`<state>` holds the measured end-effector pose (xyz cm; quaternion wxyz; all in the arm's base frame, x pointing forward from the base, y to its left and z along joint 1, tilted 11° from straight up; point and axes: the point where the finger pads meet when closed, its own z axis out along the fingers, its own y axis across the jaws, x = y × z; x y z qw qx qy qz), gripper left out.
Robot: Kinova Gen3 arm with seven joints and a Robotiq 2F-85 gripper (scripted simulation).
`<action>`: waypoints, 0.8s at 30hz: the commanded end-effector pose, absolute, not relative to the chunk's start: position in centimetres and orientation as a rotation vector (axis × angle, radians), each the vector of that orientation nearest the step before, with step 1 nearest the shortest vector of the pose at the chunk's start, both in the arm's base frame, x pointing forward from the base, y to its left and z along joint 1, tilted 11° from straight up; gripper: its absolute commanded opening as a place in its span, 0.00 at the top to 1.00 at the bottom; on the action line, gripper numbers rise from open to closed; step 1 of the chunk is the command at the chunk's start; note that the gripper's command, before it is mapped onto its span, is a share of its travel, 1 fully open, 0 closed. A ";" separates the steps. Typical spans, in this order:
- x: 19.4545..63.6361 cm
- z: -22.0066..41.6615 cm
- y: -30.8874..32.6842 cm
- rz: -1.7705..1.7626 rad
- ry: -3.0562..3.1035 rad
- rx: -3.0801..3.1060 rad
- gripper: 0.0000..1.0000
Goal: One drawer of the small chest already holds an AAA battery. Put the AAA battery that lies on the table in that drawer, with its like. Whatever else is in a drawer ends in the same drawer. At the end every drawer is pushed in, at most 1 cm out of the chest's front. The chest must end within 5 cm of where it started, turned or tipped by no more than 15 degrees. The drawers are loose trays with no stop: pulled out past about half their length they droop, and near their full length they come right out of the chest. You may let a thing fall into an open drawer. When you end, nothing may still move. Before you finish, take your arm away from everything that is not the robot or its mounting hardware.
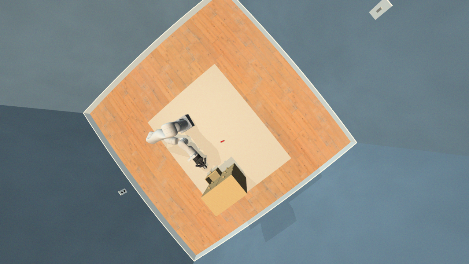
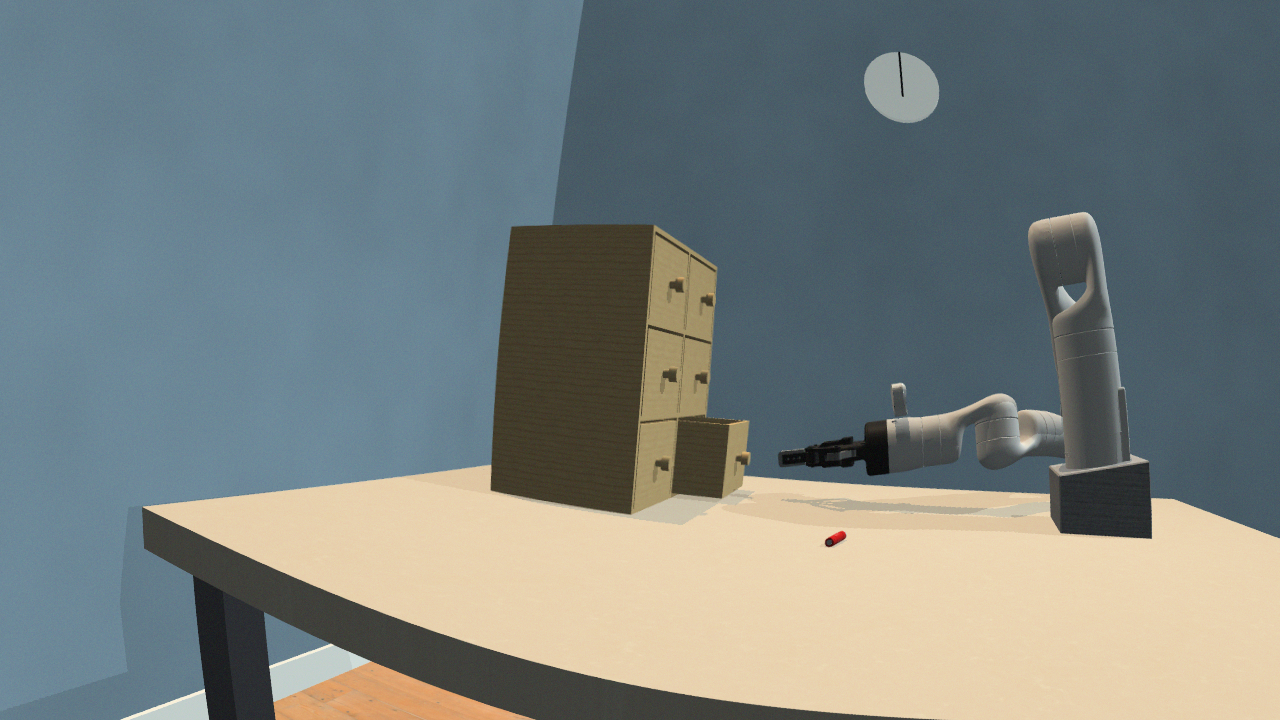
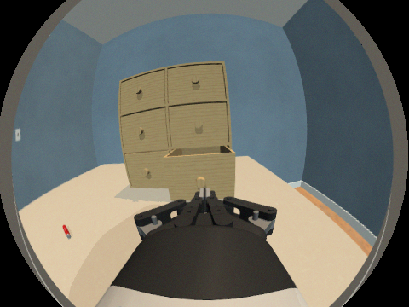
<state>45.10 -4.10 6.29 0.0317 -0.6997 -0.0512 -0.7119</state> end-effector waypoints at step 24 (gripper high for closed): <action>45.3 6.1 -3.3 -2.192 -0.158 -2.150 1.00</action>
